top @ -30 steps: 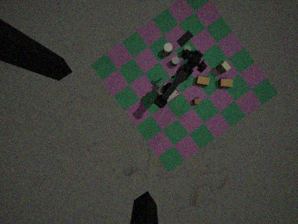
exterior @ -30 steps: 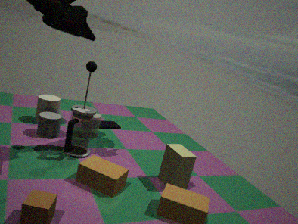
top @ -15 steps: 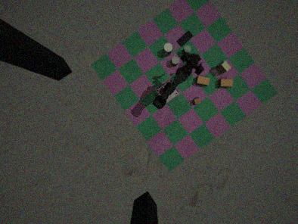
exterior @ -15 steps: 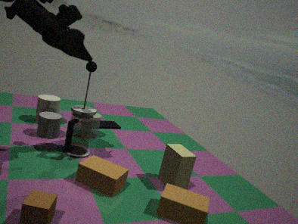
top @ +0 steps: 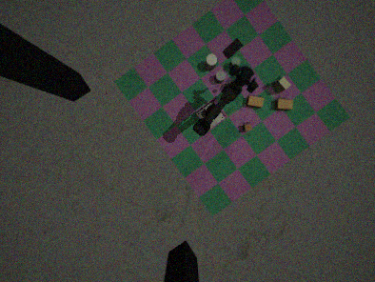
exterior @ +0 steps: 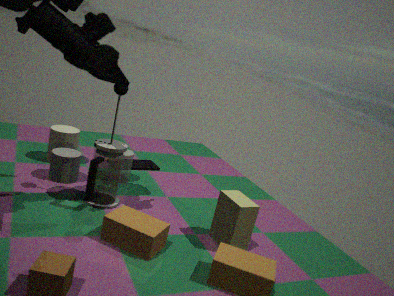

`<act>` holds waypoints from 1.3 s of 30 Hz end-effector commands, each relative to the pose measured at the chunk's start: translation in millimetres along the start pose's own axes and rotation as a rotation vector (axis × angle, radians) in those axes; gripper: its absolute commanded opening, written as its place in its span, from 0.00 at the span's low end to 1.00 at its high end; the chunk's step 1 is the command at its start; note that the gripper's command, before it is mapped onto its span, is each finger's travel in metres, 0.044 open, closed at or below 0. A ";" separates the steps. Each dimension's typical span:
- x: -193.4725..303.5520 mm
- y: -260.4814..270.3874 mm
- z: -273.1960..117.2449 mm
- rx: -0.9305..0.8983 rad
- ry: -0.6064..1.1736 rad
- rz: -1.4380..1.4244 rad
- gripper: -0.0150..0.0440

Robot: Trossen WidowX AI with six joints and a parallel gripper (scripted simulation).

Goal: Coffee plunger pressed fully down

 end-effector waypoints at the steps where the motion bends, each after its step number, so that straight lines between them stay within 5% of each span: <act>1: 4.0 -0.5 11.3 0.001 0.016 0.000 1.00; 10: 4.6 -0.8 19.6 0.001 0.015 0.000 1.00; 22: 4.6 -0.8 19.6 0.001 0.015 0.000 0.47; 39: 9.9 -2.1 24.4 0.001 0.015 0.000 0.47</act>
Point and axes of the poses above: the point midway between the two fingers, 35 mm back from their tips, its own z axis out along the fingers, its own y axis across the jaws, x = y × z, the point moved 2 cm from there along -z, back along the fingers, and after that the axes turned 15 degrees about z, right-handed, at the moved point
